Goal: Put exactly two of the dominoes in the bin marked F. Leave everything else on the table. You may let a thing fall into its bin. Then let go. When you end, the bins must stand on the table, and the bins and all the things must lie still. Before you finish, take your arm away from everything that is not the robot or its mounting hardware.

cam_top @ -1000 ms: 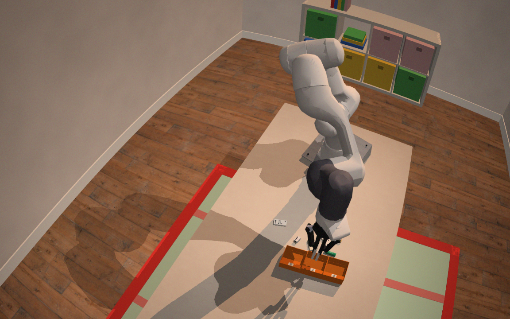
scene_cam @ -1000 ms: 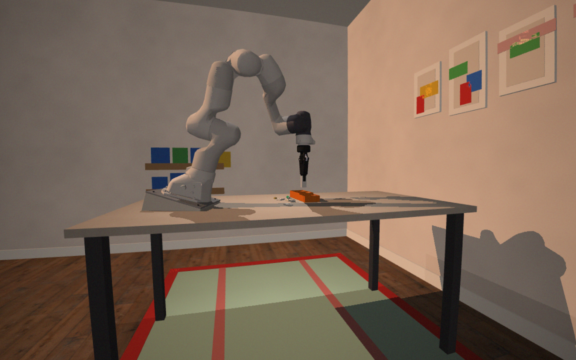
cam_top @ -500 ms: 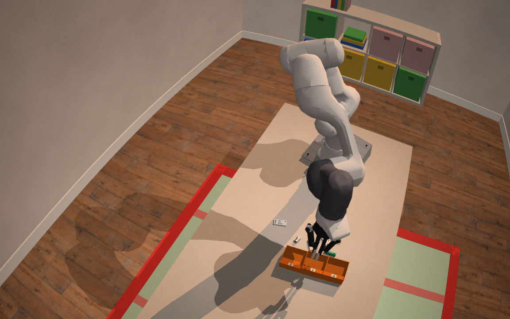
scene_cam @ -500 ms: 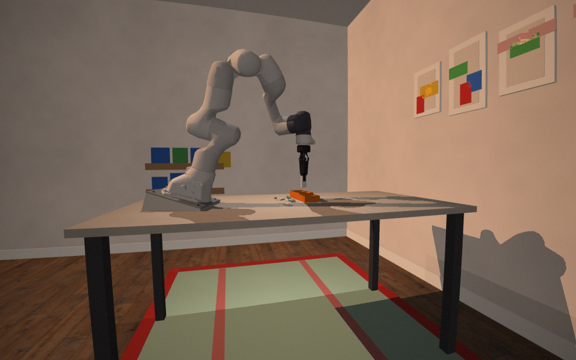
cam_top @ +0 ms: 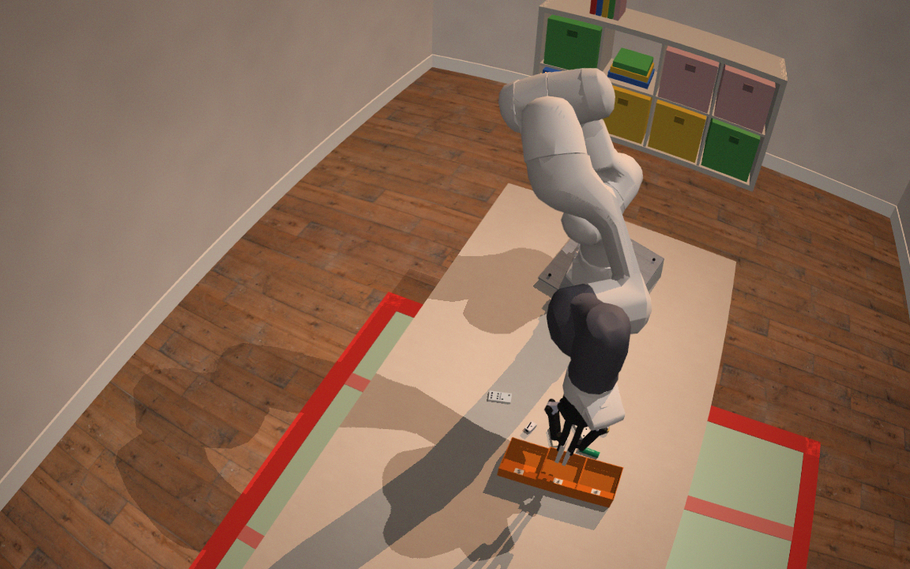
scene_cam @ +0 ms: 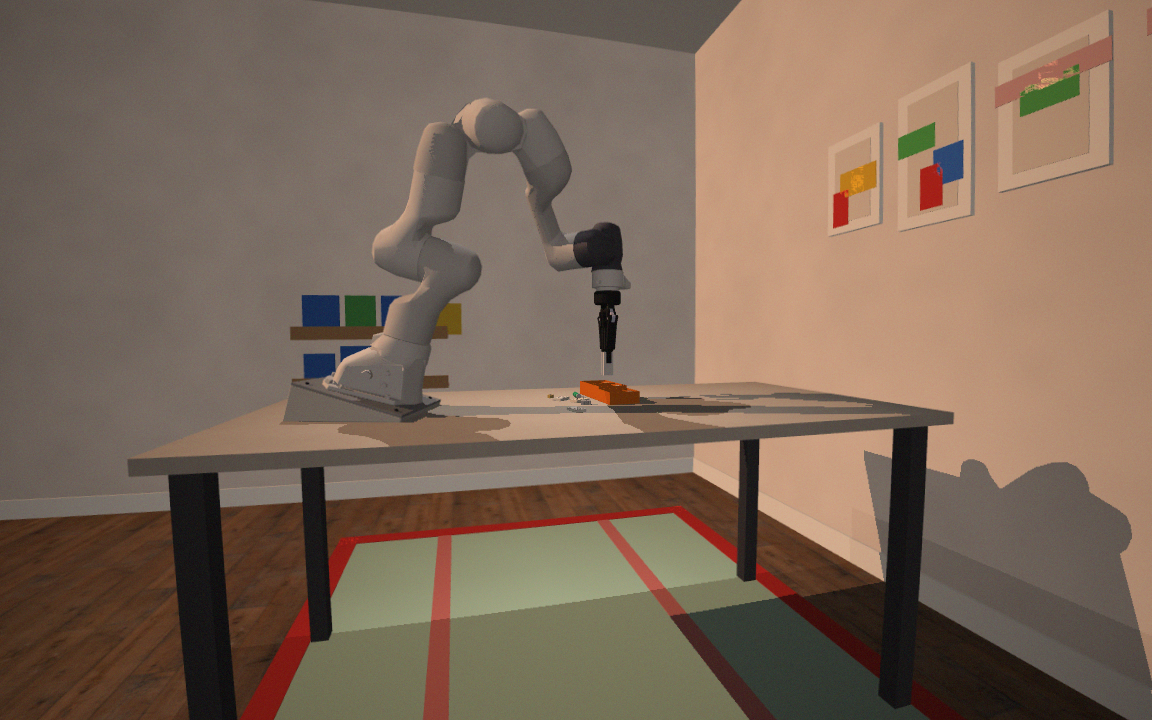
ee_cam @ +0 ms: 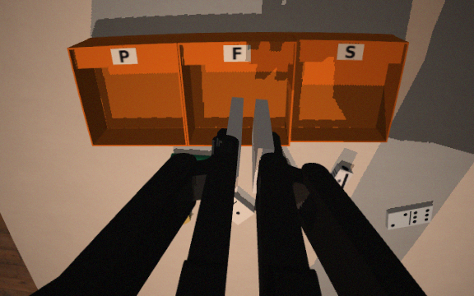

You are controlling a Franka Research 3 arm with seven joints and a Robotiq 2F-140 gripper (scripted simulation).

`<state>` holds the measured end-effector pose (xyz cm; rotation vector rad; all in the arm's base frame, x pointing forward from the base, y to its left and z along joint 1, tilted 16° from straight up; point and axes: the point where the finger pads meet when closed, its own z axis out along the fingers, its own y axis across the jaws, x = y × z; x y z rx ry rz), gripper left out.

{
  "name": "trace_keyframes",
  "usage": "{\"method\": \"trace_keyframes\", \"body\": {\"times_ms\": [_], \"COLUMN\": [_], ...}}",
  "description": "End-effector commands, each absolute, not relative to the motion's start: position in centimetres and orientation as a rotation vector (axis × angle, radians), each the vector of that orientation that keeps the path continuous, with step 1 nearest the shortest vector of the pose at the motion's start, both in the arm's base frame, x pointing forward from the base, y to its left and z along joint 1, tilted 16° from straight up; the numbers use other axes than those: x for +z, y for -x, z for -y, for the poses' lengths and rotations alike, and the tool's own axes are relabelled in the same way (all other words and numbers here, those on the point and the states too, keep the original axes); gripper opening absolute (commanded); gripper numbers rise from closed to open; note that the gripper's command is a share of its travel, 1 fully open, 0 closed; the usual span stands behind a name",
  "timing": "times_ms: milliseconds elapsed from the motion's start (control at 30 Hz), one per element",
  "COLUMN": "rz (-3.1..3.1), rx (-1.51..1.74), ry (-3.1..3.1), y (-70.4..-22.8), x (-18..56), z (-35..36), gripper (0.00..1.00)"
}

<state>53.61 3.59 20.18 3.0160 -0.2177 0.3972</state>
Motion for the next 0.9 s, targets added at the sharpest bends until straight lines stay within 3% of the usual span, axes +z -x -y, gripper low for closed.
{"method": "trace_keyframes", "body": {"times_ms": [0, 867], "rz": [0.221, 0.221], "rx": [0.403, 0.403], "ry": [-3.018, -3.018], "y": [-53.9, -55.0], "x": [19.6, 15.4], "z": [-3.7, -3.2], "gripper": [0.05, 0.05]}}
